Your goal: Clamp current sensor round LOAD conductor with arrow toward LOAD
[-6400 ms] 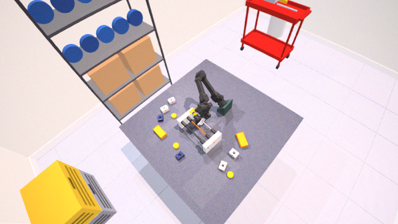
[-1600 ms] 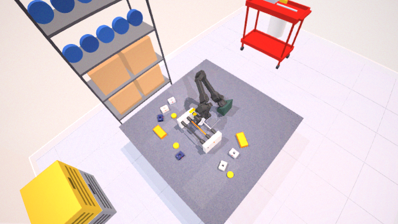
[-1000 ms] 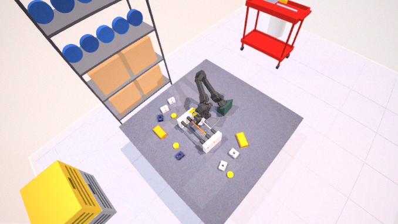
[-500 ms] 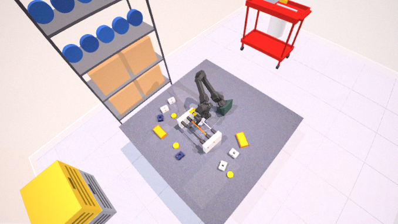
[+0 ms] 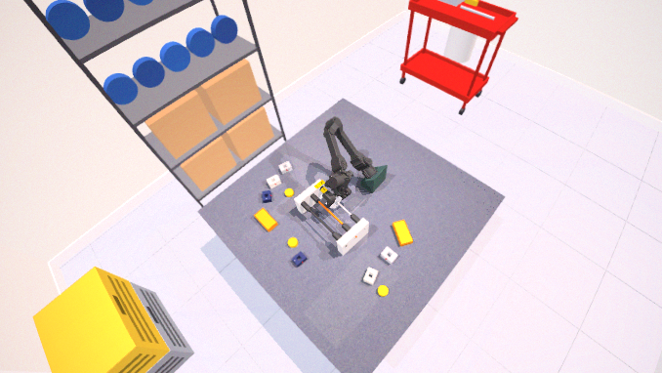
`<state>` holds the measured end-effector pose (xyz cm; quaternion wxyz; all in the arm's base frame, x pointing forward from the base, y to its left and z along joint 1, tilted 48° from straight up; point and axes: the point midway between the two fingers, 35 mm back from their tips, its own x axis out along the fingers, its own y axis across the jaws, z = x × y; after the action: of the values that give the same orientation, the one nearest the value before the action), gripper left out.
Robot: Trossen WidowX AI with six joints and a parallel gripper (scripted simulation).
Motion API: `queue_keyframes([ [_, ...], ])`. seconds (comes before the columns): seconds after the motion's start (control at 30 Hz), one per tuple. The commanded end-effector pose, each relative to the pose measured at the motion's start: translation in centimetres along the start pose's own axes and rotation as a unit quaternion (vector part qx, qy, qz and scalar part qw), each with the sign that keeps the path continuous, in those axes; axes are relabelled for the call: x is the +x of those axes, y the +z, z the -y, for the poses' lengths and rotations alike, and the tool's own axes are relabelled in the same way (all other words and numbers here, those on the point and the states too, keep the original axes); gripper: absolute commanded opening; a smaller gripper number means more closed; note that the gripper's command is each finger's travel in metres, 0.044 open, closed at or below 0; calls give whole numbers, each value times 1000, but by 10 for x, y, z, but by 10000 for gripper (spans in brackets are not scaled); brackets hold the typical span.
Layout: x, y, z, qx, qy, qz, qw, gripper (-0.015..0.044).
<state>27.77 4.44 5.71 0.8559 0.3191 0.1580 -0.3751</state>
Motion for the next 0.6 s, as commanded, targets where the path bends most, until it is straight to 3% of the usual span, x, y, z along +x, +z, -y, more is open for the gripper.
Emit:
queue_keyframes([
  [0.0, -1, -2, -7, 8, -16, -7, 1000, 0],
  [0.3, -4, -4, -10, 14, -83, -14, 996, 0],
  [0.57, 0, -4, 6, -6, -76, -9, 997, 0],
])
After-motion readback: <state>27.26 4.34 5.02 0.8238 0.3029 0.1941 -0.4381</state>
